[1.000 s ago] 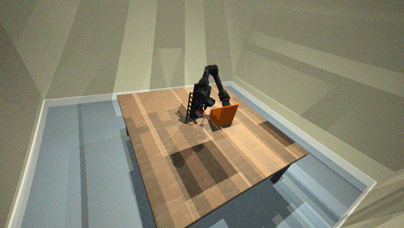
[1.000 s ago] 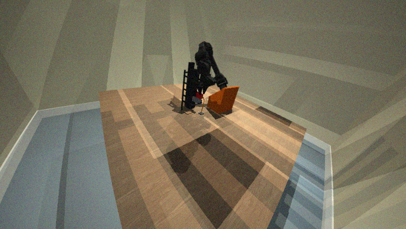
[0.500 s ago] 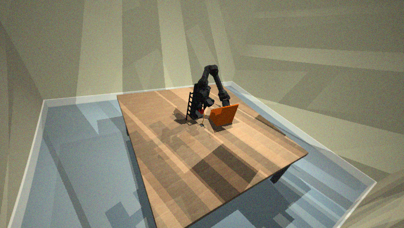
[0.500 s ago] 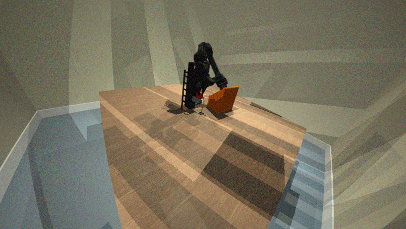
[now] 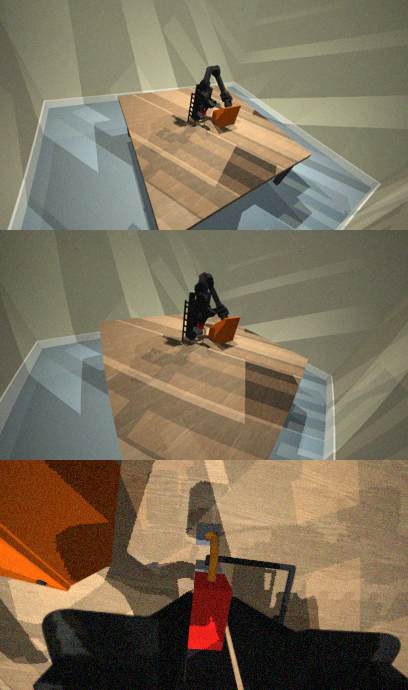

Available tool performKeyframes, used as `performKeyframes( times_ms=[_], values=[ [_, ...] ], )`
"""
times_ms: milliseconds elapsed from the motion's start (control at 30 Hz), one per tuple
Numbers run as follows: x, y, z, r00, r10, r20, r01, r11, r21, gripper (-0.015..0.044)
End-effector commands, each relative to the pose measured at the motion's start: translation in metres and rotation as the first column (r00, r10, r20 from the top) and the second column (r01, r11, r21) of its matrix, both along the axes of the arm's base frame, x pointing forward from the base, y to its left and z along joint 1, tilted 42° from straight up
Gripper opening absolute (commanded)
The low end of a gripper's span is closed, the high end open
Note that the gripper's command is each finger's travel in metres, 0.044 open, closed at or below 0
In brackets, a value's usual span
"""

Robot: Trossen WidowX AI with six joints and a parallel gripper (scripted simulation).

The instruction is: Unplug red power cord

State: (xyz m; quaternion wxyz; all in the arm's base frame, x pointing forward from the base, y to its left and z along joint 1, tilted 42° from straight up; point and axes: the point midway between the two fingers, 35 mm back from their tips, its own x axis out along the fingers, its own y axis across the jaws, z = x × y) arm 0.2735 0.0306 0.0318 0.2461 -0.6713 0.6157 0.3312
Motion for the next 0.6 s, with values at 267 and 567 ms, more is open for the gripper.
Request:
performKeyframes(
  times_ms=[267,567],
  values=[
    [0.0,0.007,-0.005,1.0,0.0,0.003,0.0,1.0,0.002,0.0],
    [-0.001,0.019,-0.015,1.0,0.002,0.002,-0.002,1.0,0.003,0.0]
  ],
)
